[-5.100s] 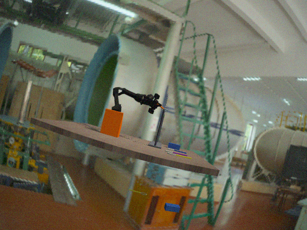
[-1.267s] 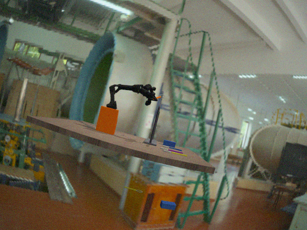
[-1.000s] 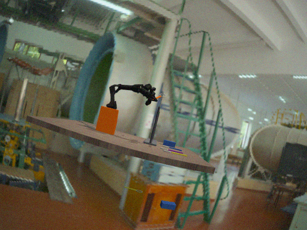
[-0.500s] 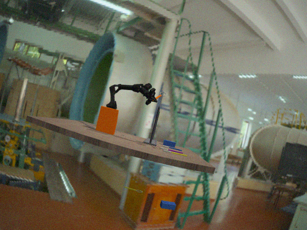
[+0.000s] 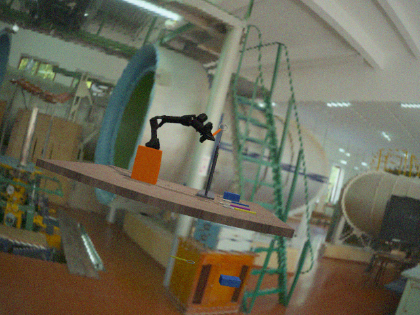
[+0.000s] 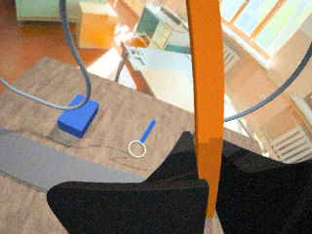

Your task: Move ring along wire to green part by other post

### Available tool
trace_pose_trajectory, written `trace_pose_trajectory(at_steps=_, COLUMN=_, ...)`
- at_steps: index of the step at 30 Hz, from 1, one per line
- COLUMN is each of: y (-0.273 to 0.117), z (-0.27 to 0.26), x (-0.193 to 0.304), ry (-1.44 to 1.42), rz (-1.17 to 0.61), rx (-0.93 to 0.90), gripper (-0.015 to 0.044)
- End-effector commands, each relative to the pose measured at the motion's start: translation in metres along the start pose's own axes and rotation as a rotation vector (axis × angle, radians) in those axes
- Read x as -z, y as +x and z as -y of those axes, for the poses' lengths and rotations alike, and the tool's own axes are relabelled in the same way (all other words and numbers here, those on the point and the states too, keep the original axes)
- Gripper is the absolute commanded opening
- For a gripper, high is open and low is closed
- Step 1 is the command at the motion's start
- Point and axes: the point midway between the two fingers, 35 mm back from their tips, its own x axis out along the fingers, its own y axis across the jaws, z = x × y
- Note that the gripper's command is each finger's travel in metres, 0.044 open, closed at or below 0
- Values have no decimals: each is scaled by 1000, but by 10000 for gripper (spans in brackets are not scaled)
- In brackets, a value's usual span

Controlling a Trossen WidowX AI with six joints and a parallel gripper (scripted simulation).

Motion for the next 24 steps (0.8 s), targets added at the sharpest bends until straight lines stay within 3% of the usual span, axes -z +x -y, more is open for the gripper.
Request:
trace_pose_trajectory(at_steps=1, y=1, z=-1, x=3, ry=46, rz=-1, rx=-22, gripper=-150)
trace_pose_trajectory(at_steps=24, y=2, z=-11, x=1, ry=296, rz=31, rx=-158, gripper=-150)
